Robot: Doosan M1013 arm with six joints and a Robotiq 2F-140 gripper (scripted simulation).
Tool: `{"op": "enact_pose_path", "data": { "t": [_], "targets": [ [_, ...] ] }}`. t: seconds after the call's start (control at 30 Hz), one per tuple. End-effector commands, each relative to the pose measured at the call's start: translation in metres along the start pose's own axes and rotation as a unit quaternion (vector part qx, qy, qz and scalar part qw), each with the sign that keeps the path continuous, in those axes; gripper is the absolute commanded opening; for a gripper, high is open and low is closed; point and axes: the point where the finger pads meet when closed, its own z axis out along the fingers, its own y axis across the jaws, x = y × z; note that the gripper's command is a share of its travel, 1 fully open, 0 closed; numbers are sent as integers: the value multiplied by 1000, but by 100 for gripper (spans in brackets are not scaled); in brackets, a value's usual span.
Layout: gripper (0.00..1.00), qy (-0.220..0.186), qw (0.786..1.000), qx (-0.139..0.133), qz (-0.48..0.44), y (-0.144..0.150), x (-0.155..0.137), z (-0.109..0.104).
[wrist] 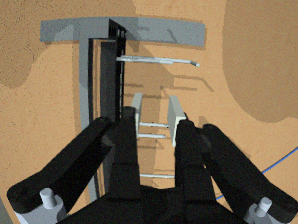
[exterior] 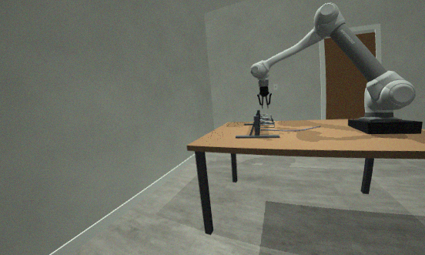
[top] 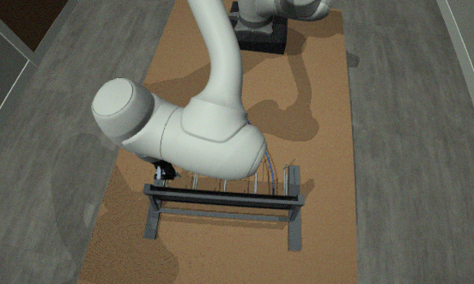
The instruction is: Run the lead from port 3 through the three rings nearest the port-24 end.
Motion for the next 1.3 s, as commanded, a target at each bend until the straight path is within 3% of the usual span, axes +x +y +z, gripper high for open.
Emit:
{"op": "enact_pose_path", "data": {
  "t": [0.0,0.43,0.47,1.27],
  "targets": [
    [20,0,1000,8,-2,-6,-3,-15],
    [20,0,1000,8,-2,-6,-3,-23],
    [0,0,1000,8,-2,-6,-3,-23],
    [0,0,1000,8,-2,-6,-3,-23]
  ]
}}
